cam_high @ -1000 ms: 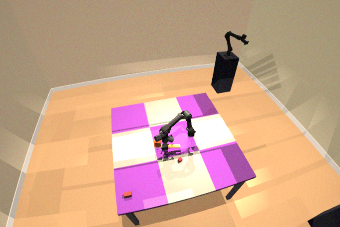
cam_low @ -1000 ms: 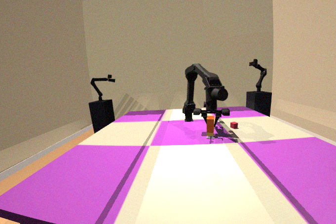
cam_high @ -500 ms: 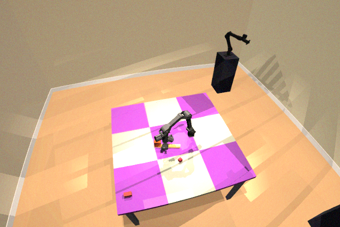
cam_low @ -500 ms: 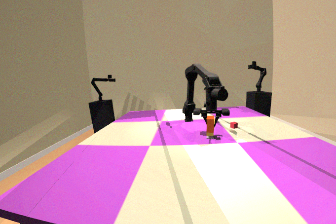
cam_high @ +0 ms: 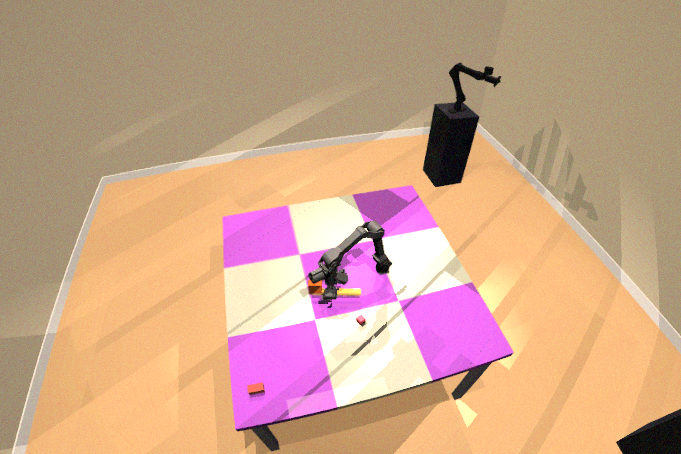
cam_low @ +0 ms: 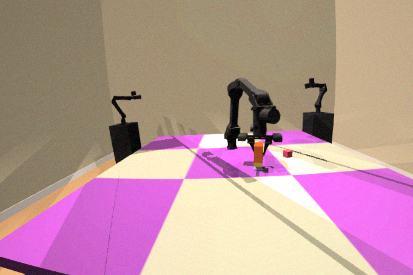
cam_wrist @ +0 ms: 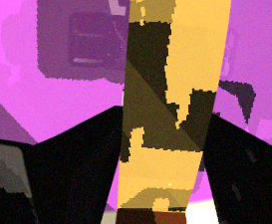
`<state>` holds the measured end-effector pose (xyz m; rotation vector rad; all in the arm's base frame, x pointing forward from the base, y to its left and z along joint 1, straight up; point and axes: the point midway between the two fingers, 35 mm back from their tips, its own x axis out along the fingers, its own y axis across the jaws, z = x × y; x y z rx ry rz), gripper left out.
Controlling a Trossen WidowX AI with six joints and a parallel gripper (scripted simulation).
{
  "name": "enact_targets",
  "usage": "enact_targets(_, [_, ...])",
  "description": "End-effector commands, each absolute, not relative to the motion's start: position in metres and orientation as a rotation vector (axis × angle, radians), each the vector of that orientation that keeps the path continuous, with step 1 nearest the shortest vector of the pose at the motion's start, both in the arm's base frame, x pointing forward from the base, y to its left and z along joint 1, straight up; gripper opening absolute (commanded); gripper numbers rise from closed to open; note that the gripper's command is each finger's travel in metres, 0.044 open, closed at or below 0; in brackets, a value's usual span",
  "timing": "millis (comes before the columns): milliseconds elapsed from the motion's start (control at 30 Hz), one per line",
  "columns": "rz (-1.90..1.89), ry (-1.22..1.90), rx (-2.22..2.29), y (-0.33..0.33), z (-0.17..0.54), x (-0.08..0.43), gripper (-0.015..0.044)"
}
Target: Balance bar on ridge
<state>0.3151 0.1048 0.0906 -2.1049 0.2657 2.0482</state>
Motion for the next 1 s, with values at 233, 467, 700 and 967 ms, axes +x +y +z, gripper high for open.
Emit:
enact_targets(233, [2.048,0.266,-2.105,0.1048,0.0906,0.3151,0.0])
enact_targets(467, [2.048,0.266,-2.105,0.1048,0.0906,0.3151,0.0])
enact_targets(700, [2.048,0.266,-2.105,0.1048,0.0906,0.3151,0.0053])
enact_targets(967, [2.048,0.266,-2.105,0.1048,0.0906,0.3151,0.0167])
